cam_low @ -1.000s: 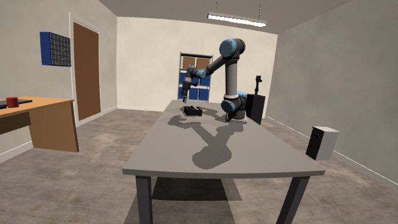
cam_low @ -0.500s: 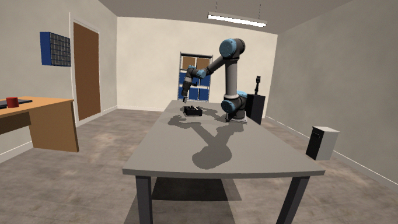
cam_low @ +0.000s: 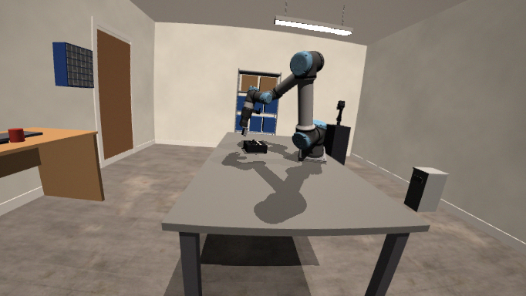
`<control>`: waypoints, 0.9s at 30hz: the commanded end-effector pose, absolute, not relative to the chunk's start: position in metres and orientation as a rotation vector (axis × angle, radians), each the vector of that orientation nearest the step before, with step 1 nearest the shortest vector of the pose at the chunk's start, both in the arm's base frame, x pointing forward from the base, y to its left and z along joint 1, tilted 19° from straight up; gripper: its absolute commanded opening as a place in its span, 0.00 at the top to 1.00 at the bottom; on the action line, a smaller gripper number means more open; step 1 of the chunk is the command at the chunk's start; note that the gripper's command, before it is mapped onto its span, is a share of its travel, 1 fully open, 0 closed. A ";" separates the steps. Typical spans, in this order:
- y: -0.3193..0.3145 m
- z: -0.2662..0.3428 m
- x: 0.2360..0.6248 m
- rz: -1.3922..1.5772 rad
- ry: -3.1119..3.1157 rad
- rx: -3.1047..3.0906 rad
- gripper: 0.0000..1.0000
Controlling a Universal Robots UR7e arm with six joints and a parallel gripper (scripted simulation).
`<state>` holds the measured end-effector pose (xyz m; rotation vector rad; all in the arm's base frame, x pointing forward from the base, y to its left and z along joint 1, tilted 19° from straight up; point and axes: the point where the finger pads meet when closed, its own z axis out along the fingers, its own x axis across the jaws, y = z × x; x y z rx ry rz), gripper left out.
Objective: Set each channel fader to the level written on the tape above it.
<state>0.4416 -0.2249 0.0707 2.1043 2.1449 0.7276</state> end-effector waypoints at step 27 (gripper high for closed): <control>-0.224 0.073 0.437 0.727 2.048 2.237 0.00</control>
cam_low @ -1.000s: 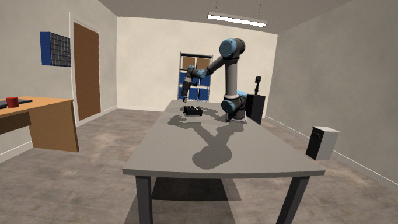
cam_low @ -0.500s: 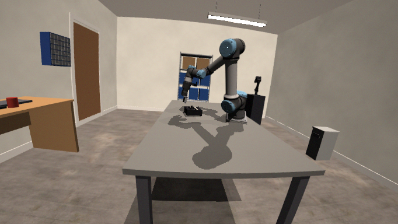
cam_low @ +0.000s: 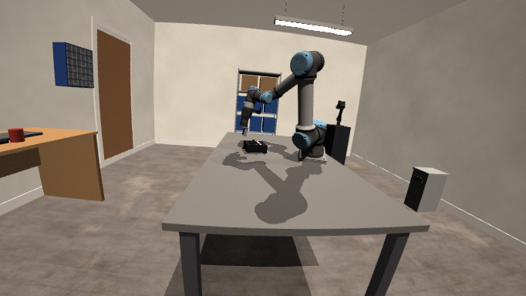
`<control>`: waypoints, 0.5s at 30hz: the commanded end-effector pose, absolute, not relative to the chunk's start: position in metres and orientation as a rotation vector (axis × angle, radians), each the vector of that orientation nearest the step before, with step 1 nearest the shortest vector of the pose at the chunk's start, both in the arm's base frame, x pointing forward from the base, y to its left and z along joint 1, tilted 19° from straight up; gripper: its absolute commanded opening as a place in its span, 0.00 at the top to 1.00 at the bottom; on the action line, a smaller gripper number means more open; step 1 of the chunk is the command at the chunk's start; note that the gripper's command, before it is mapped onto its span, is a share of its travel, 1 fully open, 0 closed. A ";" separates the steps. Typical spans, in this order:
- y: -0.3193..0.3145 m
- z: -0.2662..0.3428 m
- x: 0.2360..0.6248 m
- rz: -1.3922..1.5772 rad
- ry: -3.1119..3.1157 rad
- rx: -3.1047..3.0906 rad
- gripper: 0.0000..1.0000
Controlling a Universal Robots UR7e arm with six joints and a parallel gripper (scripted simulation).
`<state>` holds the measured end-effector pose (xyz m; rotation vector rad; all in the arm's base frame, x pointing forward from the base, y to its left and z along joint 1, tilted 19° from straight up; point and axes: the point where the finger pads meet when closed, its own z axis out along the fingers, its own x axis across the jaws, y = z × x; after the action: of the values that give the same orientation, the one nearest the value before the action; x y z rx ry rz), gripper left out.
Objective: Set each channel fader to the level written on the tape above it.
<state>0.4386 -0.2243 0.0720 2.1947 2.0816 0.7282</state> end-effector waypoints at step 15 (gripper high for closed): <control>-0.222 0.079 0.427 0.714 1.766 2.560 0.00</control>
<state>0.4292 -0.2223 0.0771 2.4868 1.8393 0.7217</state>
